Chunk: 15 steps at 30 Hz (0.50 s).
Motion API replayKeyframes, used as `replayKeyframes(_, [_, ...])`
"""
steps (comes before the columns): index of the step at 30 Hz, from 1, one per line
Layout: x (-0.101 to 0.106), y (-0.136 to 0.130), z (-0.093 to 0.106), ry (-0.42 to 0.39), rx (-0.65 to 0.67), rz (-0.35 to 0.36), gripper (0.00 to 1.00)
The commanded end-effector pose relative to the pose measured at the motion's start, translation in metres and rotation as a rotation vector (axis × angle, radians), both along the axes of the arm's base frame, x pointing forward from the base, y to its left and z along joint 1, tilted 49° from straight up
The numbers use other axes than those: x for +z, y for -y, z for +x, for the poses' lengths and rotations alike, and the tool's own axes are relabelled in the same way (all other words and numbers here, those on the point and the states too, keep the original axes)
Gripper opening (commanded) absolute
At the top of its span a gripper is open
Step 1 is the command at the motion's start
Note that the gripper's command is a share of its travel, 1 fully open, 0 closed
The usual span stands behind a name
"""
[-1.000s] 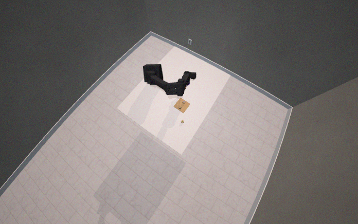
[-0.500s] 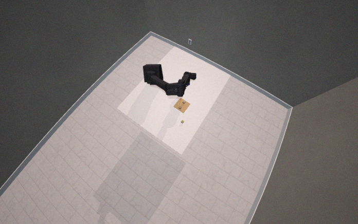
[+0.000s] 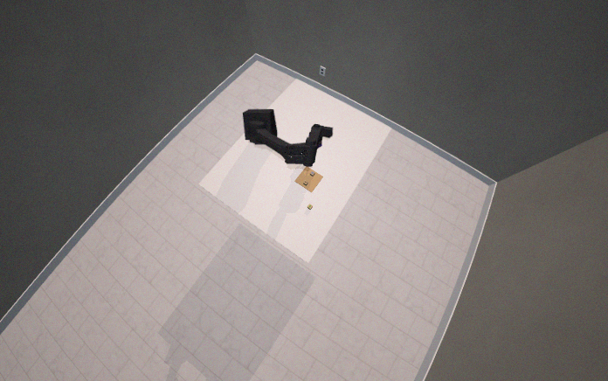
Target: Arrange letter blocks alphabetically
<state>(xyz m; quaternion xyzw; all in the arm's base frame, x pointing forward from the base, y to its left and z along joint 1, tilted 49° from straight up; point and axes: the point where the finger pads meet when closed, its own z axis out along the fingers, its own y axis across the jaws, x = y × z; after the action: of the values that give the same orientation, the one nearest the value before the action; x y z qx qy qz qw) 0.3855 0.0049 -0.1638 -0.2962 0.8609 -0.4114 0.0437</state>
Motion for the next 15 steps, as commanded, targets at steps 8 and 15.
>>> replayKeyframes(8, [-0.014, 0.012, 0.006, -0.013, 0.008, -0.001, 0.59])
replayKeyframes(15, [-0.018, 0.017, 0.009, -0.011, 0.008, -0.001, 0.59])
